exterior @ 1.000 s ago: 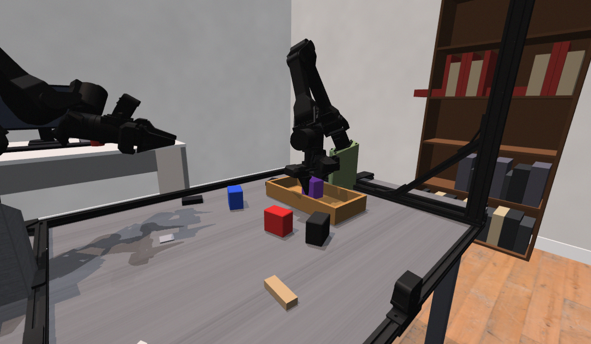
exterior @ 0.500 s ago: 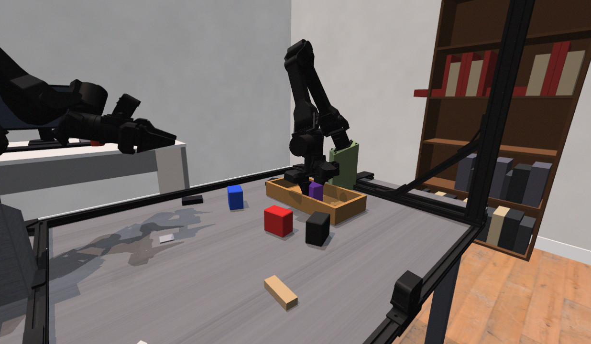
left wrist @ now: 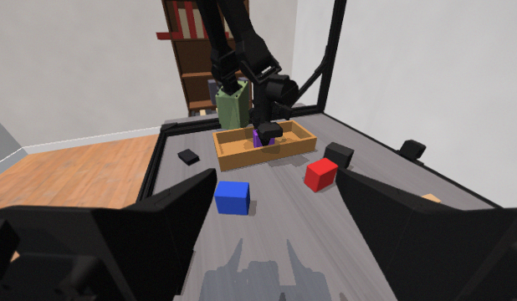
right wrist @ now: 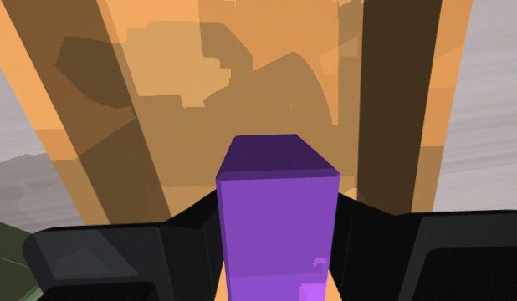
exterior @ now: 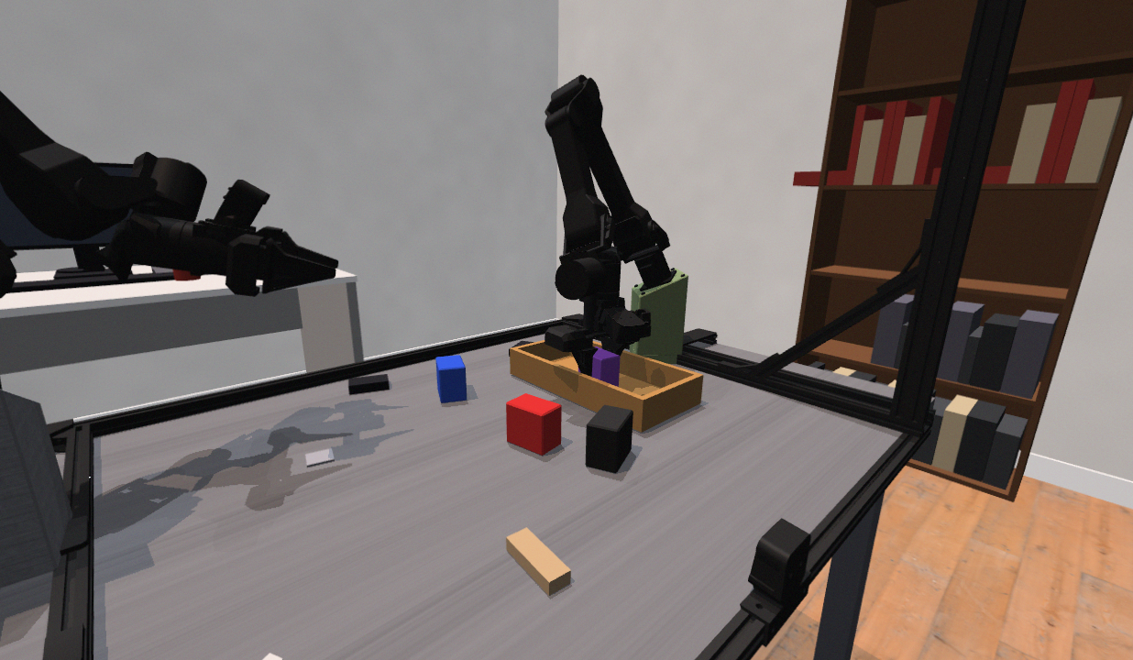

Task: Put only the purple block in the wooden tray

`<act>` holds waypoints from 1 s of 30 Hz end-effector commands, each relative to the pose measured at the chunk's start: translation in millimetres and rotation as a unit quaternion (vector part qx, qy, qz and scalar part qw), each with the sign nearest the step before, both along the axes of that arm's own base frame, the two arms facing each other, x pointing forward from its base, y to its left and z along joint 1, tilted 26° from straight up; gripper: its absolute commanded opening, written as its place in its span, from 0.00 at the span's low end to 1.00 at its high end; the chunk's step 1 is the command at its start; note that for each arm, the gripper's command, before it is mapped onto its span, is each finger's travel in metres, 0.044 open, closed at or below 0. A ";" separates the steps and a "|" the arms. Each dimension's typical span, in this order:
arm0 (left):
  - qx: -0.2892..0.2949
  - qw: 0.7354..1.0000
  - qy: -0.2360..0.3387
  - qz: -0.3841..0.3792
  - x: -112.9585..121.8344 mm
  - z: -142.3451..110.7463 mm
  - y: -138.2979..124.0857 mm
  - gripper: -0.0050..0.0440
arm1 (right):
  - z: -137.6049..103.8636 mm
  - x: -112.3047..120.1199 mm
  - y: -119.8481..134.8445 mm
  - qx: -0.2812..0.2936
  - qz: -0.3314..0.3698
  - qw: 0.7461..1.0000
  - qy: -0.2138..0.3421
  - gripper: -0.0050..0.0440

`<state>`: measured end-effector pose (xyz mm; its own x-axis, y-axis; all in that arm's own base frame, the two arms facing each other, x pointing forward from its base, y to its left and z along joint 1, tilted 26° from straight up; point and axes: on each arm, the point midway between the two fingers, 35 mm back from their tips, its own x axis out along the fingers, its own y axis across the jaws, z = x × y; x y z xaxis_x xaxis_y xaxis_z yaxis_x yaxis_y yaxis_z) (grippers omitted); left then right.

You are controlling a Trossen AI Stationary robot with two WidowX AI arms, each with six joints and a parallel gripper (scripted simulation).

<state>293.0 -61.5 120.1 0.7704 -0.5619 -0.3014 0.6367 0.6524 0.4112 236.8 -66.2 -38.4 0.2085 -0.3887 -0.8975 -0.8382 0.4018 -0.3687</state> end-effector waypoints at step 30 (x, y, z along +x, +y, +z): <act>0.001 1.000 -0.001 -0.003 -0.4 0.0 -0.6 0.92 | 52.5 -1.7 23.6 0.005 -0.002 1.000 -0.017 0.60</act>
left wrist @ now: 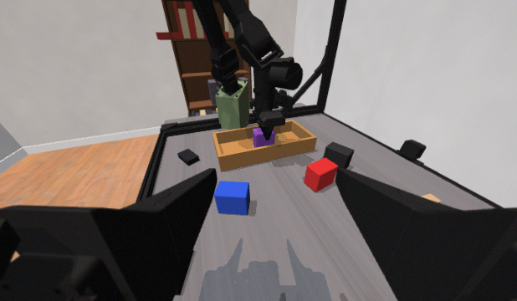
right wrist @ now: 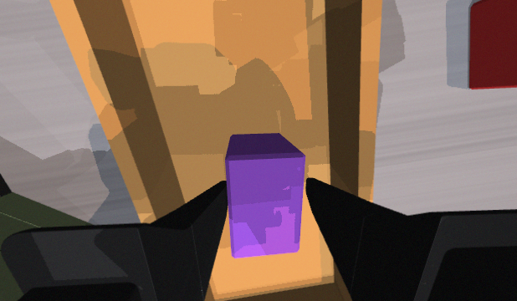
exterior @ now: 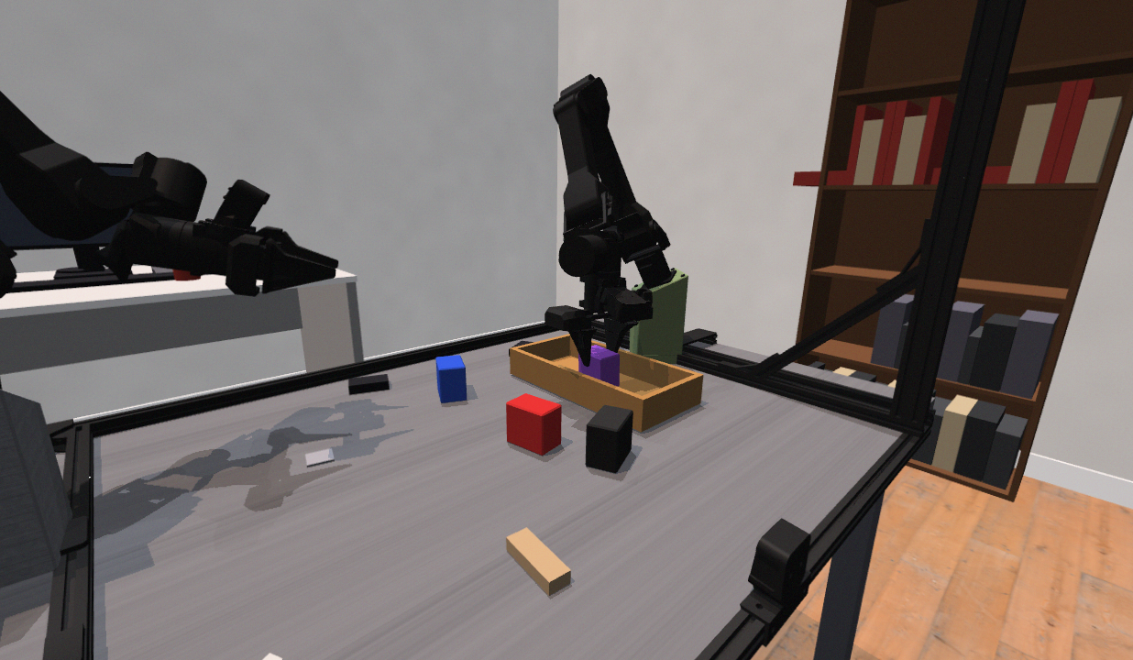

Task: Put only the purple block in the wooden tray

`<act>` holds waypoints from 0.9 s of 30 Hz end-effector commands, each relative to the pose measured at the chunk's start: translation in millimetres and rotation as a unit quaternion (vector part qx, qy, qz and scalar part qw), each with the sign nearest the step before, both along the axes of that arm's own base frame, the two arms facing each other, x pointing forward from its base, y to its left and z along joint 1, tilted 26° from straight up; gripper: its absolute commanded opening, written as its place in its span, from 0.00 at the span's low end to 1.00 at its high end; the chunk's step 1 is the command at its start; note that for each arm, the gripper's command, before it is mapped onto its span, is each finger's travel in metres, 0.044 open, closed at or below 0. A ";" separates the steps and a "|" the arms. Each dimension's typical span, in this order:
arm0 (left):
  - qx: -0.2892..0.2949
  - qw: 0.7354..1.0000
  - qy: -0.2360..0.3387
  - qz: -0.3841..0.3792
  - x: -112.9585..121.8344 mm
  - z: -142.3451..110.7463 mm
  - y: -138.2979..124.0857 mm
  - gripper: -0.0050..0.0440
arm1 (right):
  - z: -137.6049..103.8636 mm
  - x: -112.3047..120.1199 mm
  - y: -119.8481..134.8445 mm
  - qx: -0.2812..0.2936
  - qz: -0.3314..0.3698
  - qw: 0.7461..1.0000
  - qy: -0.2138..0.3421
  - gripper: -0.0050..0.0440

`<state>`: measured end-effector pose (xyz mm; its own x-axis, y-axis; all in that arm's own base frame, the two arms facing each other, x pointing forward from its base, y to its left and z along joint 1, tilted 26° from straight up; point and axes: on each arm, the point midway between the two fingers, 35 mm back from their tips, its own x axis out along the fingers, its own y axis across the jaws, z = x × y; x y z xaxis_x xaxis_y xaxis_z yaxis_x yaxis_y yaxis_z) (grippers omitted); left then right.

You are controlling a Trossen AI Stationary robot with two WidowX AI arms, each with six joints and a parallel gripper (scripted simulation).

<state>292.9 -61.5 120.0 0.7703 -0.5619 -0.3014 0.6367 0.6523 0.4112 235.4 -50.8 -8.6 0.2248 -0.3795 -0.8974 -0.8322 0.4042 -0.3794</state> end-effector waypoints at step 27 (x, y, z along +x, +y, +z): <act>0.001 1.000 -0.001 -0.002 -0.4 0.0 -0.6 0.92 | 35.3 -15.8 13.1 -0.002 -0.003 1.000 0.016 0.92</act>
